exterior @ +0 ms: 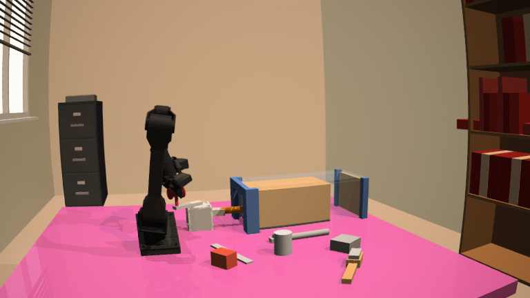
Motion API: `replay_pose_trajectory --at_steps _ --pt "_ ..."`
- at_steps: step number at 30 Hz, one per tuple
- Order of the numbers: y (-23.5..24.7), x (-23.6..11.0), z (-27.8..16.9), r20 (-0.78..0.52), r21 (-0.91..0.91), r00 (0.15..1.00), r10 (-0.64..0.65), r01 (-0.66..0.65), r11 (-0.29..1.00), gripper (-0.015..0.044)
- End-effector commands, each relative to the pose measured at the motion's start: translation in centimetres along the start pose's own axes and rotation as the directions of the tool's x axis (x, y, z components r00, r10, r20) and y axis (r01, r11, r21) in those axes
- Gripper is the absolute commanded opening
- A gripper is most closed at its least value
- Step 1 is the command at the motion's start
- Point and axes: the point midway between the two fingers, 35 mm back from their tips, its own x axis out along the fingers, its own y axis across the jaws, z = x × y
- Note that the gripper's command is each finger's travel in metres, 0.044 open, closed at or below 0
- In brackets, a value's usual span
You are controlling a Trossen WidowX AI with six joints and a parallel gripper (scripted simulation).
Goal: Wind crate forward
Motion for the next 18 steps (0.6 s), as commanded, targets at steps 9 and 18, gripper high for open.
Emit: replay_pose_trajectory --at_steps 9,18 --pt "-3.0 0.4 0.7 0.009 -0.002 0.999 -0.039 0.039 0.999 0.0000" --pt "-4.3 0.7 1.3 0.009 -0.002 0.999 -0.040 0.040 0.999 0.0000"
